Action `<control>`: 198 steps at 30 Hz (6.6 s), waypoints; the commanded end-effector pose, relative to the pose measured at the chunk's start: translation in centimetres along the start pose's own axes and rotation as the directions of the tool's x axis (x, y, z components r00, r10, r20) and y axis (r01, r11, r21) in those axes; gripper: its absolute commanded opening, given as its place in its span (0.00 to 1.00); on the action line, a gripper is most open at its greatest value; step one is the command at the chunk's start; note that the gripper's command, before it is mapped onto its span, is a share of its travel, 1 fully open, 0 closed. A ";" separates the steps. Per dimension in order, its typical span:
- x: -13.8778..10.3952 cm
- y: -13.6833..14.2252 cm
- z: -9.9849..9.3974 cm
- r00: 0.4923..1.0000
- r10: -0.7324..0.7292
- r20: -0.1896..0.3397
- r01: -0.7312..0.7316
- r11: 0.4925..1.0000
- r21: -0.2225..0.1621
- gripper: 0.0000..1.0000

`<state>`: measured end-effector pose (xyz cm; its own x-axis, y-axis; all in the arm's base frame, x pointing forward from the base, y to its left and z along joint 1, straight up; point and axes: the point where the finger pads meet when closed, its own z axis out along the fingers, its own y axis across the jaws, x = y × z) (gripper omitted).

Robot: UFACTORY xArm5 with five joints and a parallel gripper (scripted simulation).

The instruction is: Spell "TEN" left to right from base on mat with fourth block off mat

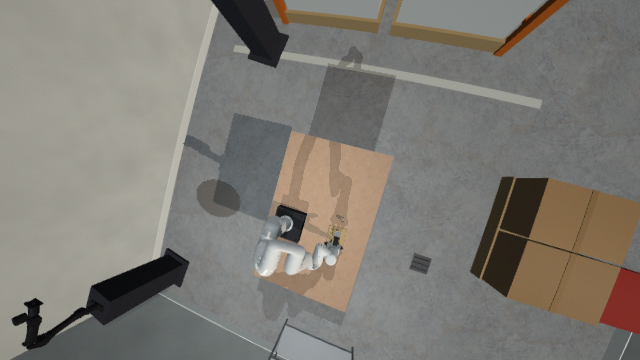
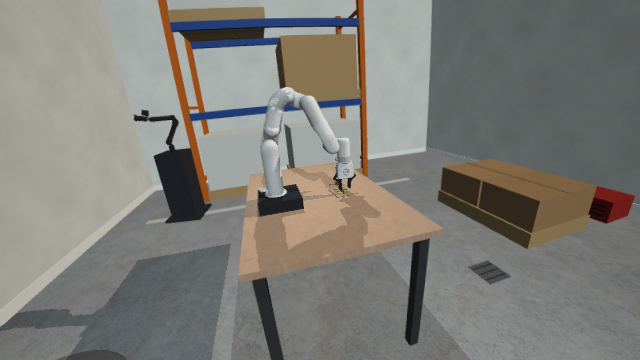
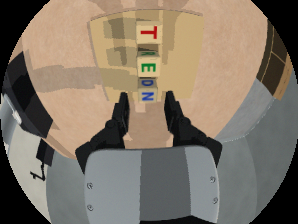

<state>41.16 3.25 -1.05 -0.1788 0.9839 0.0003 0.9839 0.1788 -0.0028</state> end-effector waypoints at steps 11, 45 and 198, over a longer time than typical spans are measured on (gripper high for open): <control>0.0 0.1 -0.1 1.000 0.000 0.000 0.000 1.000 -0.003 0.51; 0.0 0.1 -0.1 1.000 0.000 0.000 0.000 1.000 -0.003 0.51; 0.0 0.1 2.8 1.000 0.000 0.000 0.000 1.000 -0.003 0.51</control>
<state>41.14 3.25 -3.97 -0.1788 0.9839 0.0003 0.9839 0.1788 -0.0028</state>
